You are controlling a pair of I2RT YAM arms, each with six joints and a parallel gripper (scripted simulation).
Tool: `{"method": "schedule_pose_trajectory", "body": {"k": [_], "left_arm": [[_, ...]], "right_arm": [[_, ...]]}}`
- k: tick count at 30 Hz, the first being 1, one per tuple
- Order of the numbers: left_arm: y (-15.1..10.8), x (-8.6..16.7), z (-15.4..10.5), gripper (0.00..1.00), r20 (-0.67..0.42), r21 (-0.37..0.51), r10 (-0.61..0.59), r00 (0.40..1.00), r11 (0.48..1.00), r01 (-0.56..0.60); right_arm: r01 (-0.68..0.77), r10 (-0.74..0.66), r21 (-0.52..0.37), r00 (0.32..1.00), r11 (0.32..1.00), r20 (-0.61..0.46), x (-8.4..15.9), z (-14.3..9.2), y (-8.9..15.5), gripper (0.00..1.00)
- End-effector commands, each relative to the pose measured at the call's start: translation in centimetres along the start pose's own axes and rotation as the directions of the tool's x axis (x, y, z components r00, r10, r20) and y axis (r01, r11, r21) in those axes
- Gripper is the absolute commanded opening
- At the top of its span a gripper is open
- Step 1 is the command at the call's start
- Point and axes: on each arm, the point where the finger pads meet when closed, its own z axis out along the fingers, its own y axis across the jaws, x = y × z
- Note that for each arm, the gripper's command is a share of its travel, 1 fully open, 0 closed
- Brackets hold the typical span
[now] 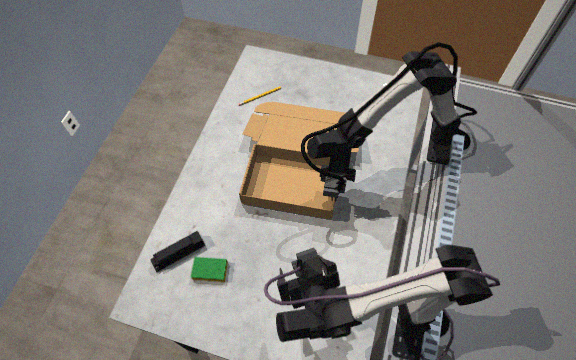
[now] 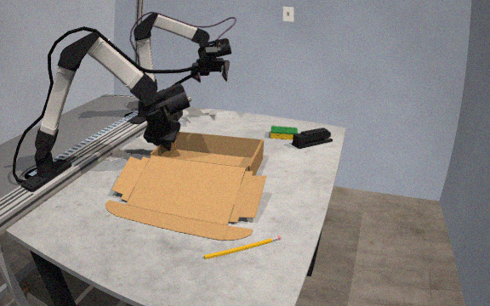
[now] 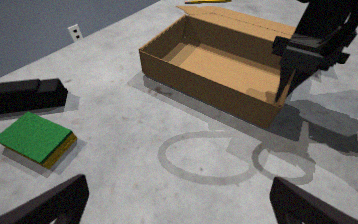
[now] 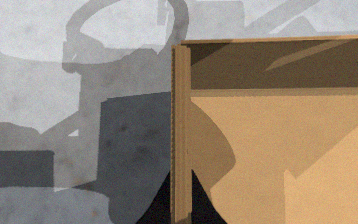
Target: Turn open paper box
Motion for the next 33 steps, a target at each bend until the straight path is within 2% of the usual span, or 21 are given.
{"method": "schedule_pose_trajectory", "body": {"k": [1, 28, 33], "left_arm": [[0.6, -1.0, -0.5, 1.0, 0.017, -0.01, 0.029, 0.999, 1.0, -0.028], [0.6, -1.0, -0.5, 1.0, 0.017, -0.01, 0.028, 0.999, 1.0, -0.028], [0.6, -1.0, -0.5, 1.0, 0.017, -0.01, 0.028, 0.999, 1.0, -0.028]], "right_arm": [[0.066, -0.066, 0.001, 0.998, 0.998, 0.015, -0.2, -1.6, 0.2, 0.0], [0.233, -0.232, -0.1, 0.972, 0.967, 0.023, 2.5, -3.7, 2.3, 0.0], [0.258, -0.257, -0.138, 0.966, 0.956, 0.022, 3.6, -3.5, 2.6, 0.0]]}}
